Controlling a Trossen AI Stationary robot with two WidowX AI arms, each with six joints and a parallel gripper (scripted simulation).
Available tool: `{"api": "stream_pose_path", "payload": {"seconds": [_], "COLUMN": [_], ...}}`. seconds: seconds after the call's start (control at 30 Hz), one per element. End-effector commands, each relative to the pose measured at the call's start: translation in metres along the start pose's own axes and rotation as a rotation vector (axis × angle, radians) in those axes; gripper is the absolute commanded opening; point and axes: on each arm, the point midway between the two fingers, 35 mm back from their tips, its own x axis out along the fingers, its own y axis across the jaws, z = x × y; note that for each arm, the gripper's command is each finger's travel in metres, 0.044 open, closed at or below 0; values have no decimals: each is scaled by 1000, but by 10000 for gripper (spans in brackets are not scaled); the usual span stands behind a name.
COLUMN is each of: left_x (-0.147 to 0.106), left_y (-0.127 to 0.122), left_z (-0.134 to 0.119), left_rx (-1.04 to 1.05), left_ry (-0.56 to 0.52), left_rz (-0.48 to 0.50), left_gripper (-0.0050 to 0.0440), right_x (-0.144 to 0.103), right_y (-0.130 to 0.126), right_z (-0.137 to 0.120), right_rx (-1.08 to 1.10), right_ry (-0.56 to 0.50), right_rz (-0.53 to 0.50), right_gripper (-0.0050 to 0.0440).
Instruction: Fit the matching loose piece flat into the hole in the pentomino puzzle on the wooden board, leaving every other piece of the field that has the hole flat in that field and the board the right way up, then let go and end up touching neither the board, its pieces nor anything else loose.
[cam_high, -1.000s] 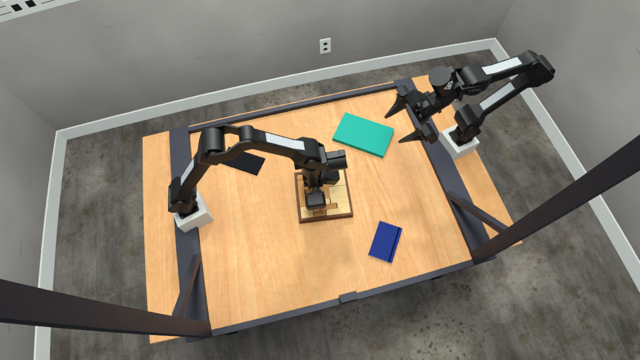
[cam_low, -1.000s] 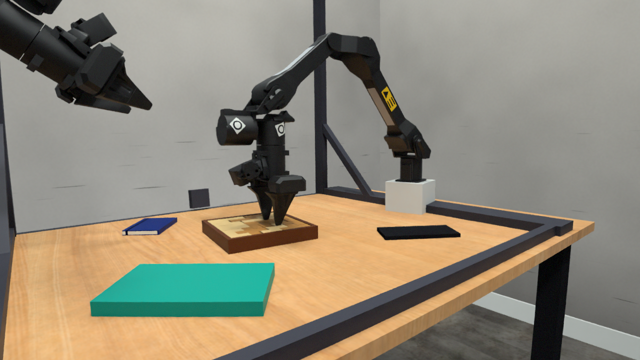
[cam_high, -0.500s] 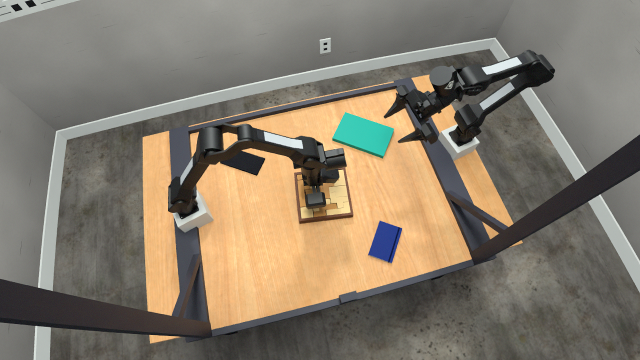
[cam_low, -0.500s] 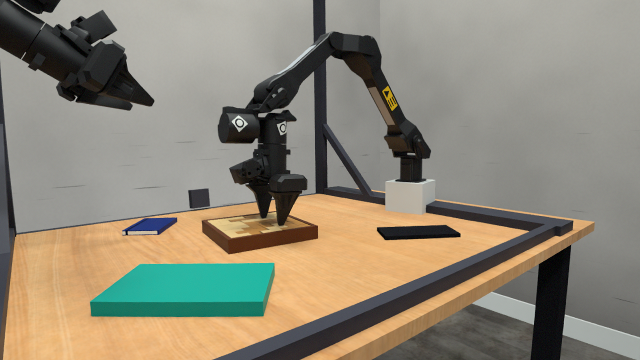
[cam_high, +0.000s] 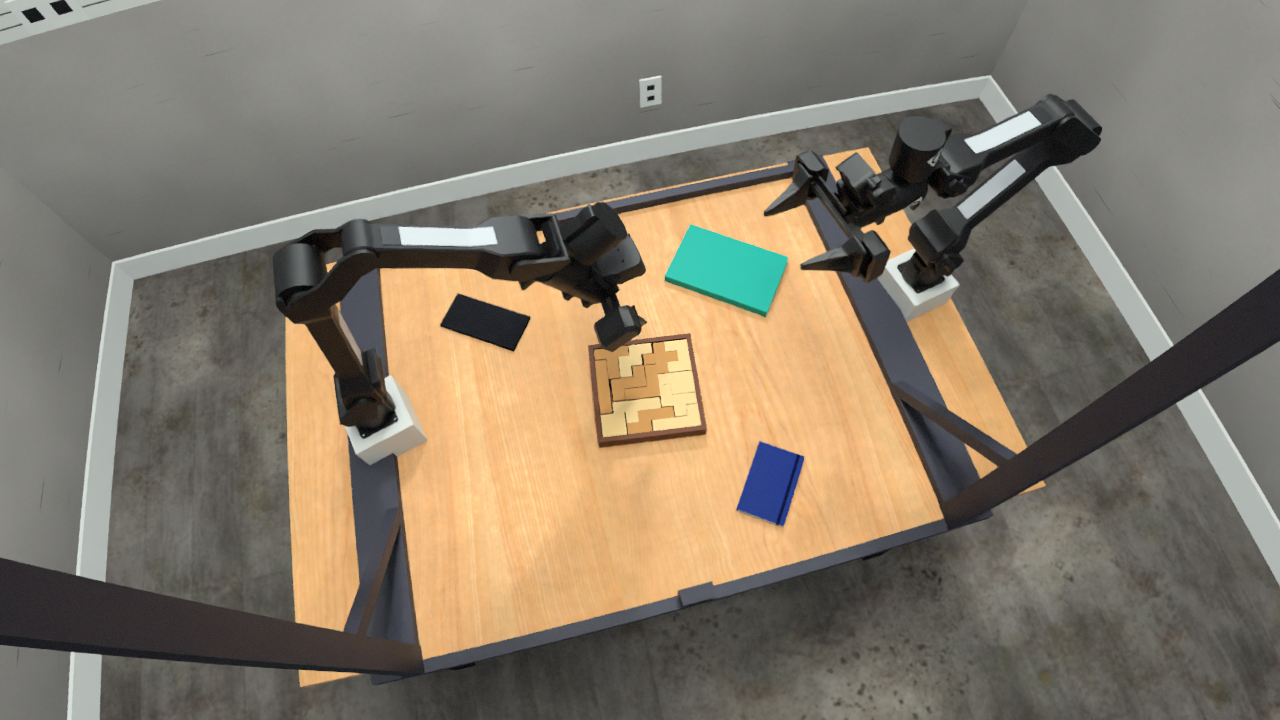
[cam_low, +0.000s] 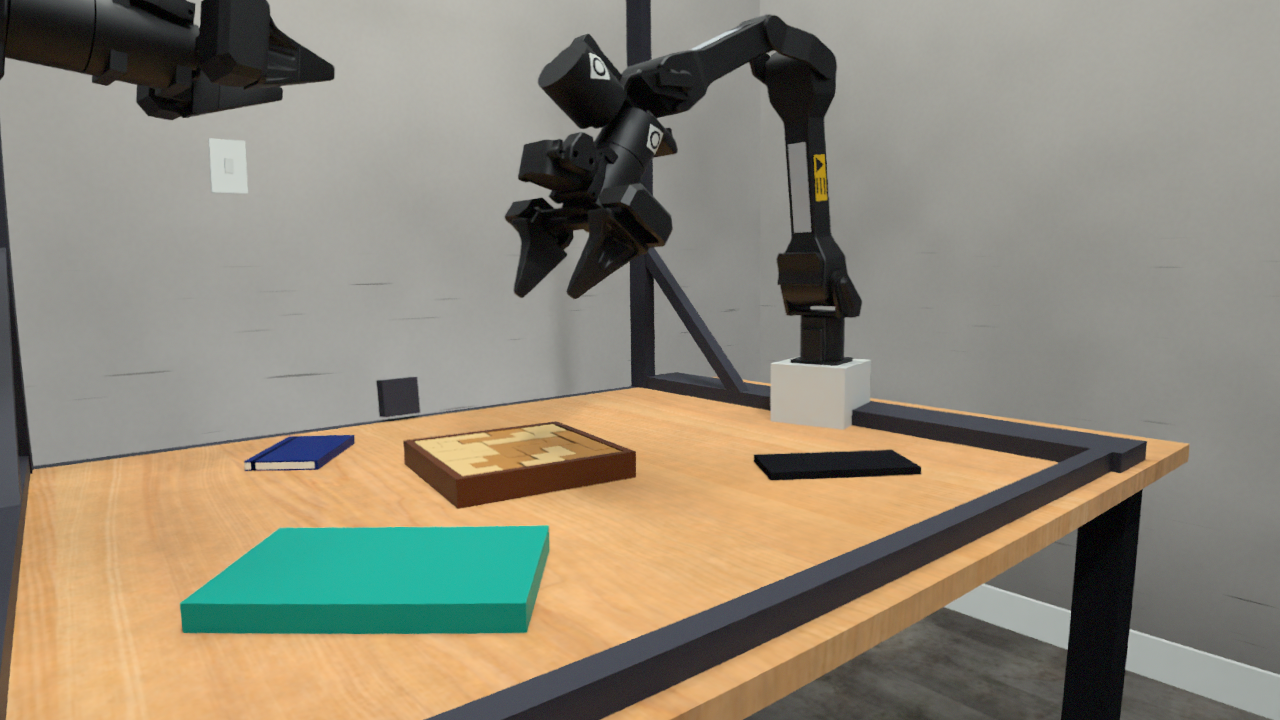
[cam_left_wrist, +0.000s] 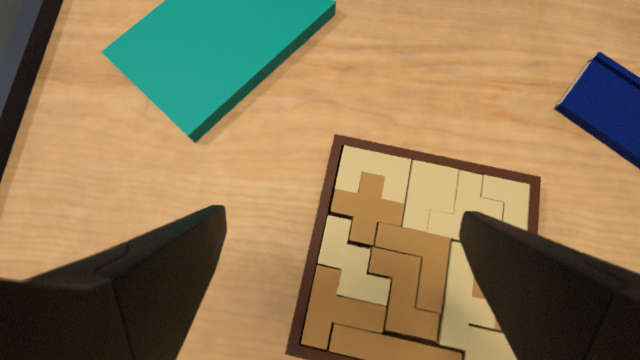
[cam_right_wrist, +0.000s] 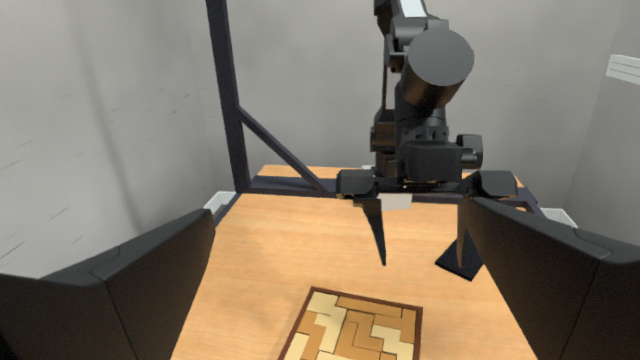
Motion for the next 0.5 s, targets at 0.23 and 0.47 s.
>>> {"api": "stream_pose_path", "payload": {"seconds": [0.23,0.47], "left_x": [-111,-170], "left_y": [40,56], "left_z": [26,26], "left_rx": [-109,-119], "left_ry": [-499,-750], "left_rz": [65,126], "left_gripper": [393,393], "right_x": [3,2], "right_y": [9,9], "right_z": [39,40], "right_rx": [4,4], "right_ry": [-156,-162], "right_rz": [19,20], "right_gripper": [440,440]}}
